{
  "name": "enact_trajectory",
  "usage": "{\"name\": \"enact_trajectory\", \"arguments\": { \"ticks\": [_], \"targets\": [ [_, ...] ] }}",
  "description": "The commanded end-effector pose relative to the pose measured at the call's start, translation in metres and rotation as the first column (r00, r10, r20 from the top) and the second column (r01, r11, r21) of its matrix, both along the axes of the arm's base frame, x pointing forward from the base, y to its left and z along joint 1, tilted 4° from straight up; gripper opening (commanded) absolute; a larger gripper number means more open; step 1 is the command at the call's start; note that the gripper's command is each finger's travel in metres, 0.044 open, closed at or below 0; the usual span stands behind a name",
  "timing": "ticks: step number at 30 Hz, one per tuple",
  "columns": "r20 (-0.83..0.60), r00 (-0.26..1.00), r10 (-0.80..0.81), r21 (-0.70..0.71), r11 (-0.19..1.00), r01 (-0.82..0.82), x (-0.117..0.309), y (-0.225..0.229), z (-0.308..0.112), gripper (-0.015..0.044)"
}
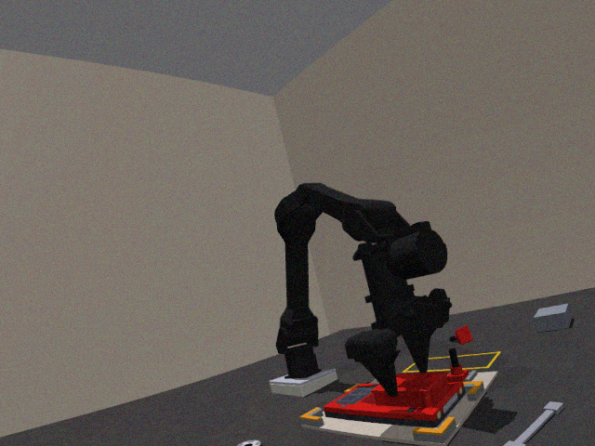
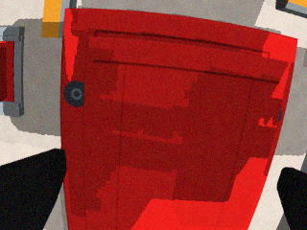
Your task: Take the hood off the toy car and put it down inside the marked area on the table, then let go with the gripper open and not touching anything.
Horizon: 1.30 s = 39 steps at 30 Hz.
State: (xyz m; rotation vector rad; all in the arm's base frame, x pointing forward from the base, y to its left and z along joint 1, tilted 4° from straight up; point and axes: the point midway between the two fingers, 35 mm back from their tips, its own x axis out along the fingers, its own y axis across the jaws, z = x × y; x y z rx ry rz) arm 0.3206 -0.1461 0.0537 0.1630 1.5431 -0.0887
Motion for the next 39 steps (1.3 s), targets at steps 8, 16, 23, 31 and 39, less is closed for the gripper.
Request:
{"name": "enact_trajectory", "arguments": {
  "ticks": [8,16,23,31,39],
  "targets": [
    [0.001,1.000,-0.004,0.005,1.000,0.004,0.0000,0.0012,-0.0061,0.0440],
    [0.001,1.000,-0.004,0.005,1.000,0.004,0.0000,0.0014,-0.0101,0.0440],
    [0.000,1.000,0.000,0.000,1.000,0.000,0.0002,0.0006,-0.0104,0.0387],
    [0.000,1.000,0.000,0.000,1.000,0.000,0.0002,0.0006,-0.0104,0.0315],
    [0.000,1.000,0.000,0.000,1.000,0.000,0.0002,0.0005,-0.0088,0.0163]
  ]
}}
